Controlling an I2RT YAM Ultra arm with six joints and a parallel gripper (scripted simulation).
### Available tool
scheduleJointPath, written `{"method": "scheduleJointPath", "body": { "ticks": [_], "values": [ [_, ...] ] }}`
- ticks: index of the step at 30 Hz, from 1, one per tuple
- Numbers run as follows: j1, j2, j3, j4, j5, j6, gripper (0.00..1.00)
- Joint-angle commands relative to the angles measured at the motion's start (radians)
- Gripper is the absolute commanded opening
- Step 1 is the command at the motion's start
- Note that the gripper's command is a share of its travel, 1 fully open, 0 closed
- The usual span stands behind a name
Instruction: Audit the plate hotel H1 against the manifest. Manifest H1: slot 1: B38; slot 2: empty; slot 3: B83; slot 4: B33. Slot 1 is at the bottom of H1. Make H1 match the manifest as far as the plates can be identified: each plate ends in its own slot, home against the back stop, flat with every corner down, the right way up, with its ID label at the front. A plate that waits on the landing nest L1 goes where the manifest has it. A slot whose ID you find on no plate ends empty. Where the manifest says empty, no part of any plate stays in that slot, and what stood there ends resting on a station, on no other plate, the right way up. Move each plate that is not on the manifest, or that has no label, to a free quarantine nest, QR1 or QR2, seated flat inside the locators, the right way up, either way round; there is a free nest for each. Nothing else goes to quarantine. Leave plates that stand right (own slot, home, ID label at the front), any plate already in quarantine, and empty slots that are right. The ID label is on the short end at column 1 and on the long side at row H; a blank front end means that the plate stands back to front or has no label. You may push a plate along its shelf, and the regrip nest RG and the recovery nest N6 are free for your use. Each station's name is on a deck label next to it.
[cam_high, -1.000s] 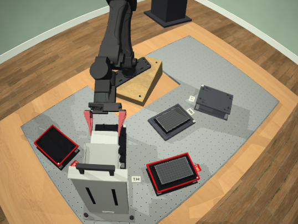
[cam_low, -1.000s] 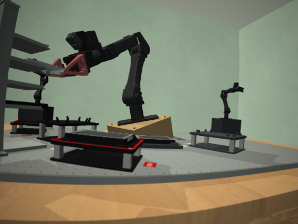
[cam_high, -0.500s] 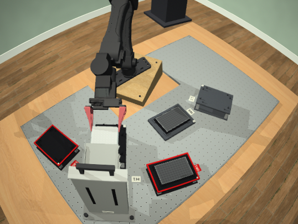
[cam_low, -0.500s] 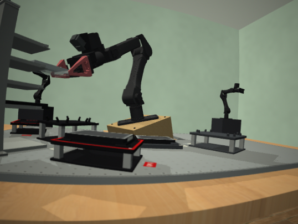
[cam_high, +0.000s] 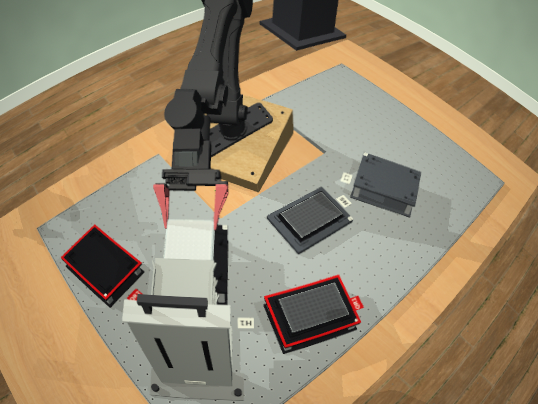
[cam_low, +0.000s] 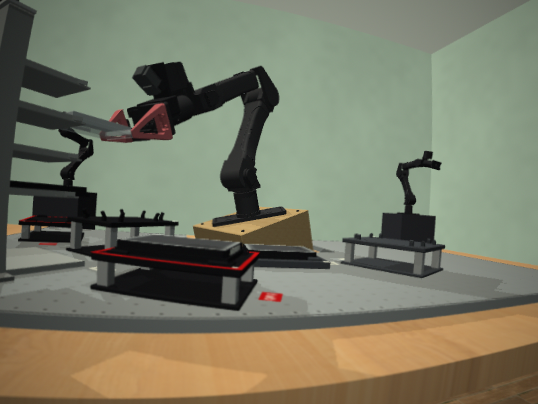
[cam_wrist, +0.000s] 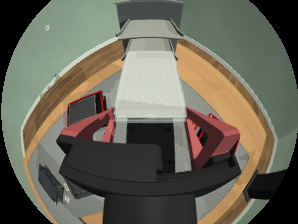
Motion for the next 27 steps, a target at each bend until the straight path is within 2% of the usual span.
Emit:
{"method": "scheduleJointPath", "body": {
  "ticks": [1,27],
  "values": [
    [-0.006,-0.024,-0.001,-0.008,-0.009,-0.002,0.86],
    [-0.046,-0.167,-0.071,-0.083,-0.048,-0.013,0.86]
  ]
}}
